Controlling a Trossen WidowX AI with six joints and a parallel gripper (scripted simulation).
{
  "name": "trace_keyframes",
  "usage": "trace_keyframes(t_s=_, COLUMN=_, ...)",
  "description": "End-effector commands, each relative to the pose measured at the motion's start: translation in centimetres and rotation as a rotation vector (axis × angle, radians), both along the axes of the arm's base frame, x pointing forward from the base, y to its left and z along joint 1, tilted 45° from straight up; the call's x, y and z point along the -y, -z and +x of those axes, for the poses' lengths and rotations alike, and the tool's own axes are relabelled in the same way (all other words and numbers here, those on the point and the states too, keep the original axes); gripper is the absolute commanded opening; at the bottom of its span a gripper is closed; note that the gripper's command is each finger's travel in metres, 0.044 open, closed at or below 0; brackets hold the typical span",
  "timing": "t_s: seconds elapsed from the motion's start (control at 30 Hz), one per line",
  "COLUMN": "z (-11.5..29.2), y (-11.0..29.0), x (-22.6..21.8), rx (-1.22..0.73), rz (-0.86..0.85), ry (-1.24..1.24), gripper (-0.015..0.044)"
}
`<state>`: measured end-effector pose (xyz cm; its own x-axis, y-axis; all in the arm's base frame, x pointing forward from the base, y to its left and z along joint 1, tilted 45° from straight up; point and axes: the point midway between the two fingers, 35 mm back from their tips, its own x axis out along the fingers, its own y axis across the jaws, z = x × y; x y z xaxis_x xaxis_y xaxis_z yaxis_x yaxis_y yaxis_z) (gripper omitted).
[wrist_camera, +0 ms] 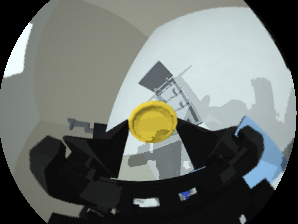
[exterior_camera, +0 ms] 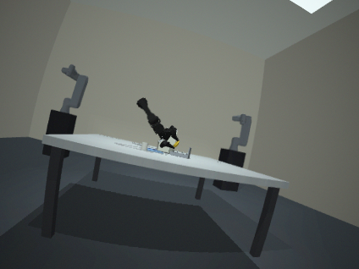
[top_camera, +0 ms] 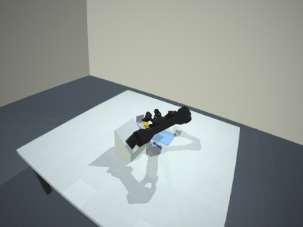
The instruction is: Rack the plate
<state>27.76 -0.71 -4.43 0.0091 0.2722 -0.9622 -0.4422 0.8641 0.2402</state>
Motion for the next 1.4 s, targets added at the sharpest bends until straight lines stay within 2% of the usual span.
trace_keyframes(t_s=0.0, z=-0.2, y=0.2, x=0.2, rx=0.062, rz=0.051, ry=-0.067, gripper=0.0000)
trace_keyframes(t_s=0.57, z=-0.2, y=0.2, x=1.8, rx=0.427, rz=0.156, ry=-0.369, gripper=0.0000)
trace_keyframes(t_s=1.1, z=-0.6, y=-0.9, x=3.4, rx=0.821, rz=0.100, ry=-0.646, gripper=0.0000)
trace_keyframes(t_s=1.37, z=-0.6, y=-0.9, x=3.5, rx=0.838, rz=0.094, ry=-0.658, gripper=0.0000)
